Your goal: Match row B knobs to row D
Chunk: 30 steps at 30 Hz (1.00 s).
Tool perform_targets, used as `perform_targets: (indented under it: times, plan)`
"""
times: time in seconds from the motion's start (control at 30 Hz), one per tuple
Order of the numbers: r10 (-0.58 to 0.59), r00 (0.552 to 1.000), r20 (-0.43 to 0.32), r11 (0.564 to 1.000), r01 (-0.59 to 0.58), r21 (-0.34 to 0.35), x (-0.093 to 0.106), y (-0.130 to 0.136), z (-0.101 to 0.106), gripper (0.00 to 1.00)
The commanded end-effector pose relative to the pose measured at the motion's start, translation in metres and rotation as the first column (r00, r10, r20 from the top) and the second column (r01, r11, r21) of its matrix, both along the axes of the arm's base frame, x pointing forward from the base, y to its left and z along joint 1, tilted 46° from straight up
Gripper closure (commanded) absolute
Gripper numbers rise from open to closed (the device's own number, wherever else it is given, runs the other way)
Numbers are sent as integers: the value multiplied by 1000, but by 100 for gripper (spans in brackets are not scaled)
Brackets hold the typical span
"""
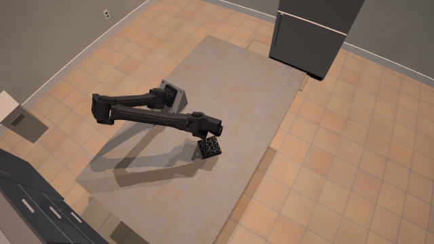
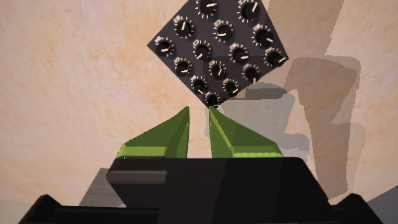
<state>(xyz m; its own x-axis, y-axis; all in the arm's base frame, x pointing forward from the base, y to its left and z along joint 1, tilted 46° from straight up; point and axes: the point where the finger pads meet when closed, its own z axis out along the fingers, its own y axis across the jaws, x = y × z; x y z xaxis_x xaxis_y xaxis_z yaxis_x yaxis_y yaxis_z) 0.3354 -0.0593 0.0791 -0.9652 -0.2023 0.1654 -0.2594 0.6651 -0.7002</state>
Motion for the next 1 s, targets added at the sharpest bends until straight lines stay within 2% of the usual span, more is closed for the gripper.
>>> perform_targets:
  times: [0.0,0.37,0.43,0.47,0.73,0.97]
  plan:
    - [-62,987,147,998,59,21,20,15,22,81]
    - [-215,931,296,977,206,62,20,17,24,81]
    - [-215,931,296,977,206,62,20,17,24,81]
    - [-250,911,328,968,239,75,20,18,24,81]
    - [-352,835,423,935,333,121,20,20,26,81]
    - [-365,823,435,930,345,128,20,20,26,81]
